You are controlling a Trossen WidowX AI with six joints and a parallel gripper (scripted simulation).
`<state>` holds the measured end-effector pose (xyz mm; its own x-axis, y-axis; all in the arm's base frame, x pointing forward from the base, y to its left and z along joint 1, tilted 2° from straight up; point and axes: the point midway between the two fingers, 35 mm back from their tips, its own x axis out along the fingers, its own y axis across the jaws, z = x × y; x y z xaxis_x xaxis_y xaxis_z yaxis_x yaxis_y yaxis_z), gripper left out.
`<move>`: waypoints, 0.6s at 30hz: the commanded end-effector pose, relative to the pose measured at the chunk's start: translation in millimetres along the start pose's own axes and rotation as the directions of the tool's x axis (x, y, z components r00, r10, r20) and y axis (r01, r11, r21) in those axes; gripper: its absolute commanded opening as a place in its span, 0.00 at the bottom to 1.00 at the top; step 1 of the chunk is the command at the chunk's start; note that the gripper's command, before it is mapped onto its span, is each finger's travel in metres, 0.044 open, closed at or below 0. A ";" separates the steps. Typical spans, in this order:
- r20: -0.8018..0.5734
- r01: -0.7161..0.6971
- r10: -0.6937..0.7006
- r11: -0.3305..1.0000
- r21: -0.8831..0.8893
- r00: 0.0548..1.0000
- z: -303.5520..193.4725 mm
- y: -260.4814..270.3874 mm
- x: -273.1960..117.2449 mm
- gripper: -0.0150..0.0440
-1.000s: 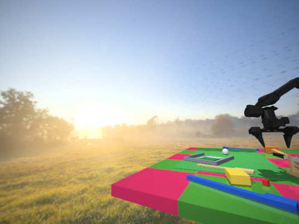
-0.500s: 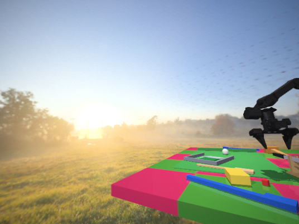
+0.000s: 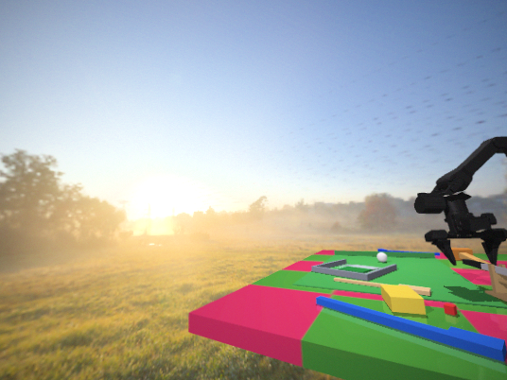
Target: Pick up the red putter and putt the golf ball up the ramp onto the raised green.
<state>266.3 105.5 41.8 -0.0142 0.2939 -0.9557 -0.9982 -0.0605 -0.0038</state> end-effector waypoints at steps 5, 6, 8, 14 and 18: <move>0.003 -0.002 0.002 1.000 -0.003 1.000 -1.7 -0.3 8.4 1.00; 0.003 -0.002 0.002 1.000 -0.003 1.000 -2.1 -0.4 9.7 1.00; 0.003 -0.002 0.002 1.000 -0.003 1.000 -2.9 -0.4 12.8 1.00; 0.003 -0.003 0.003 1.000 -0.003 1.000 -5.4 -0.3 22.1 1.00; 0.003 -0.003 0.003 1.000 -0.003 1.000 -6.7 0.0 27.2 1.00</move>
<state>267.7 106.7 21.1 -0.0077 0.2956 -0.9553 -0.9979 -0.0636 -0.0116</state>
